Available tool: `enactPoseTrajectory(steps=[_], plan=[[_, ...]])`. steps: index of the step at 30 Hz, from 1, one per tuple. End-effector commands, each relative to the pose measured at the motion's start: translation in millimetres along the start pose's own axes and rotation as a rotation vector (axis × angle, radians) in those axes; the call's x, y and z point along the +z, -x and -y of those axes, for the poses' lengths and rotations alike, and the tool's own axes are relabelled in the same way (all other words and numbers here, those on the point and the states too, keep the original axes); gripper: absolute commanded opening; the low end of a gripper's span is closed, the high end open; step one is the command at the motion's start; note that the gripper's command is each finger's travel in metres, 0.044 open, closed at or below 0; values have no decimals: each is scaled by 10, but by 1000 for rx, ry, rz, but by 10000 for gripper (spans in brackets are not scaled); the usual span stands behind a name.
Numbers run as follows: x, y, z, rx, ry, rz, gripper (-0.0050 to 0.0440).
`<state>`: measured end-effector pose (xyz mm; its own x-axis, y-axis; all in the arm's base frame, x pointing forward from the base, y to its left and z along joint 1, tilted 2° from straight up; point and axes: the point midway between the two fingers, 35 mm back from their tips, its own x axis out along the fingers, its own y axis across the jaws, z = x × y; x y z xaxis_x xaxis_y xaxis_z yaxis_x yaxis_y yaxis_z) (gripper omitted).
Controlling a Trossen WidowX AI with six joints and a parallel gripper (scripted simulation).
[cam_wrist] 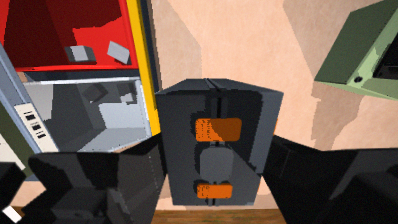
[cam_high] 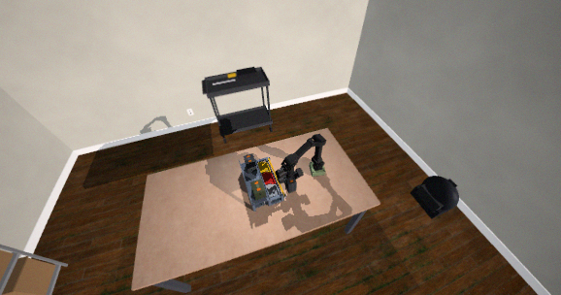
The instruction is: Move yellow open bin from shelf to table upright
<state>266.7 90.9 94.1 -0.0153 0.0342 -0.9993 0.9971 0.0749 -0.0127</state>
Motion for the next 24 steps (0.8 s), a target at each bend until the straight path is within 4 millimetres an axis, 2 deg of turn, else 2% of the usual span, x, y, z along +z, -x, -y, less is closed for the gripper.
enactPoseTrajectory(steps=[1,5,17,18,24], plan=[[-11,99,-34,37,2,-9,0],[-10,154,-34,55,8,-13,0],[-10,154,-34,55,8,-13,0],[-11,99,-33,37,2,-9,0],[-10,154,-33,55,8,-13,0]])
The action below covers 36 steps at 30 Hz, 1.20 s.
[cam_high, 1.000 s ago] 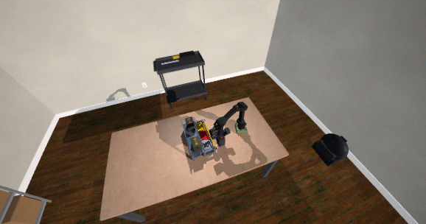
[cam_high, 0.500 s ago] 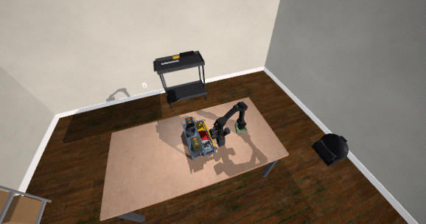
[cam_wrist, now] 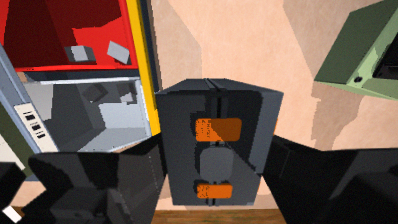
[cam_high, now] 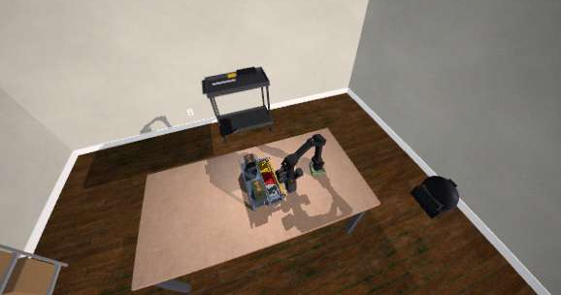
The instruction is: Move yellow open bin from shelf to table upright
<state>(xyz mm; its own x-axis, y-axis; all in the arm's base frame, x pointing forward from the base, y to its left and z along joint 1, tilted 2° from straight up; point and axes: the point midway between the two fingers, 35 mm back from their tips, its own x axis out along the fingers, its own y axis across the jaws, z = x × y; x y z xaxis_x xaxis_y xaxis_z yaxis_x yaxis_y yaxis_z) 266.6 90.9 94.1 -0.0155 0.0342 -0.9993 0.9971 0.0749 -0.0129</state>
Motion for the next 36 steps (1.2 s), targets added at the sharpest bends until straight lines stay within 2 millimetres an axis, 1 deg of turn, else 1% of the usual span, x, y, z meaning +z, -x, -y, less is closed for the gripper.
enactPoseTrajectory(steps=[1,10,11,15,27,28,32,36], plan=[[-10,154,-35,55,8,-13,0],[-10,154,-35,55,8,-13,0],[-11,99,-35,37,2,-9,0],[-10,154,-35,55,8,-13,0],[-10,154,-35,55,8,-13,0],[-11,99,-34,37,2,-9,0],[-10,154,-35,55,8,-13,0],[-10,154,-35,55,8,-13,0]])
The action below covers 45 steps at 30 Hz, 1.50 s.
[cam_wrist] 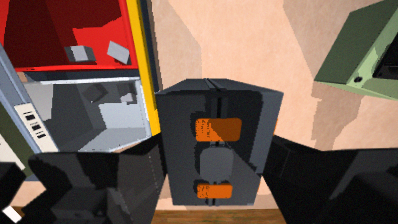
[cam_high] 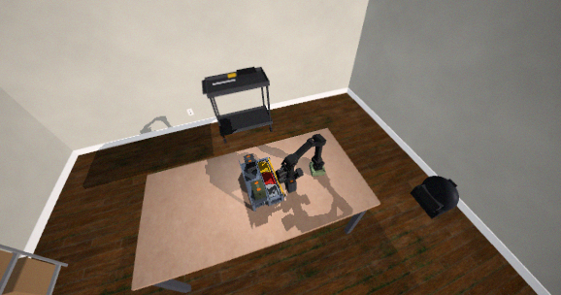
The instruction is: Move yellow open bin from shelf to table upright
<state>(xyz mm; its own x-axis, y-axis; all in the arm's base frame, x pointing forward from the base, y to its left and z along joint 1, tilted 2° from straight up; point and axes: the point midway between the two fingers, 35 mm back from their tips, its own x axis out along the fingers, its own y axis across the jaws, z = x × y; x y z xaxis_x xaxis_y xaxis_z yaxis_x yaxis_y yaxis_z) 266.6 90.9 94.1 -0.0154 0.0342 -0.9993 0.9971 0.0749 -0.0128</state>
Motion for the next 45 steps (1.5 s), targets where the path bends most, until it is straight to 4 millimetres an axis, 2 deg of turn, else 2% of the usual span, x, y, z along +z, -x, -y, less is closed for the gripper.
enactPoseTrajectory(steps=[1,8,9,13,25,26,30,45], plan=[[-10,154,-35,55,8,-13,0],[-10,154,-35,55,8,-13,0],[-11,99,-35,37,2,-9,0],[-10,154,-35,55,8,-13,0],[-10,154,-35,55,8,-13,0],[-11,99,-35,37,2,-9,0],[-10,153,-35,55,8,-13,0],[-11,126,-35,46,5,-11,0]])
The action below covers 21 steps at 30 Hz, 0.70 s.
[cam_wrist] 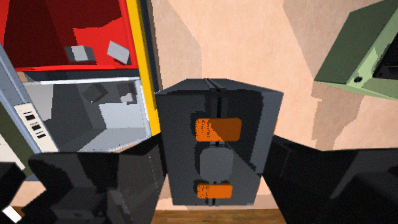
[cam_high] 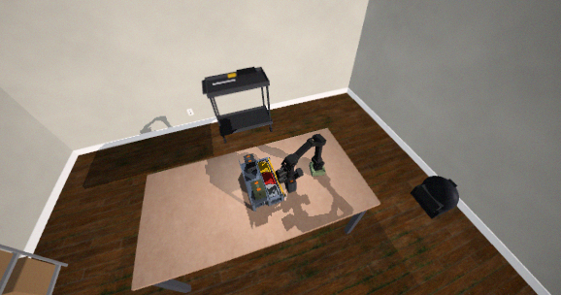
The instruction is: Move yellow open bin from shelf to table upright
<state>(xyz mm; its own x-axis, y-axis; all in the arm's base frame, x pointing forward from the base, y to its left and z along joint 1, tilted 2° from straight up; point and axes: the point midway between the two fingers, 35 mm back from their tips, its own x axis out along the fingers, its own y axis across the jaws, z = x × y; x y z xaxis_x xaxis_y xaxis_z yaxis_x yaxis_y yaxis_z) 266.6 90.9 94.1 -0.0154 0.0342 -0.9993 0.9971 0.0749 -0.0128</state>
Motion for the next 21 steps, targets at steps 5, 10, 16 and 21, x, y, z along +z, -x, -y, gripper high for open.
enactPoseTrajectory(steps=[5,10,16,21], plan=[[-10,153,-36,55,8,-13,0],[-10,153,-36,55,8,-13,0],[-11,113,-35,41,4,-10,0],[-10,153,-36,55,8,-13,0]])
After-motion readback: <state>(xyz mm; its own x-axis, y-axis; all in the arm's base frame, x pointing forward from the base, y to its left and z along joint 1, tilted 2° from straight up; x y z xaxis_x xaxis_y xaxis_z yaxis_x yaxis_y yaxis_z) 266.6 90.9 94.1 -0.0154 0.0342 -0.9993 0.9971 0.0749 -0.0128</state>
